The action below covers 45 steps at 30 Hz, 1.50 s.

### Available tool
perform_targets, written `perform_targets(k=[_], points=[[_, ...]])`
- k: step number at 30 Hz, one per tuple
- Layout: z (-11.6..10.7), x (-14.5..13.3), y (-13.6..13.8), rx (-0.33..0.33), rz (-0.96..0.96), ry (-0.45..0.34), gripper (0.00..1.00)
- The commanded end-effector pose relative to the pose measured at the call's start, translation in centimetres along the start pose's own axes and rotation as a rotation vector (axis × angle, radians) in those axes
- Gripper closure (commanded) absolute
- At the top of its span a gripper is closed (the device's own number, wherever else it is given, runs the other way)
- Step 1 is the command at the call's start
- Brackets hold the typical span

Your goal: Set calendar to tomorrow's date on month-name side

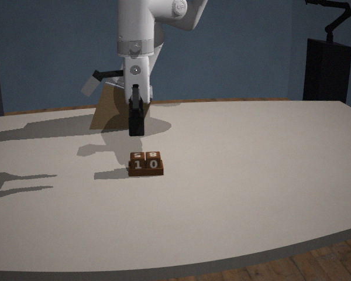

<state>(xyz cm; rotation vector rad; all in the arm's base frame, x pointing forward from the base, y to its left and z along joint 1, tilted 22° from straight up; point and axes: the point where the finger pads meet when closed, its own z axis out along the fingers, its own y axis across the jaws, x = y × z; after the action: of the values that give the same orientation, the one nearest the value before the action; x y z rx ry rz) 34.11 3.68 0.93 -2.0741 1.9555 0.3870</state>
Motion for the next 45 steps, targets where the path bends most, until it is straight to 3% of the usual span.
perform_targets(k=[1, 45], points=[[0.1, 0.0, -0.1, 0.003, -0.001, 0.000, 0.51], [4.8, 0.0, -0.1, 0.003, -0.001, 0.000, 0.51]])
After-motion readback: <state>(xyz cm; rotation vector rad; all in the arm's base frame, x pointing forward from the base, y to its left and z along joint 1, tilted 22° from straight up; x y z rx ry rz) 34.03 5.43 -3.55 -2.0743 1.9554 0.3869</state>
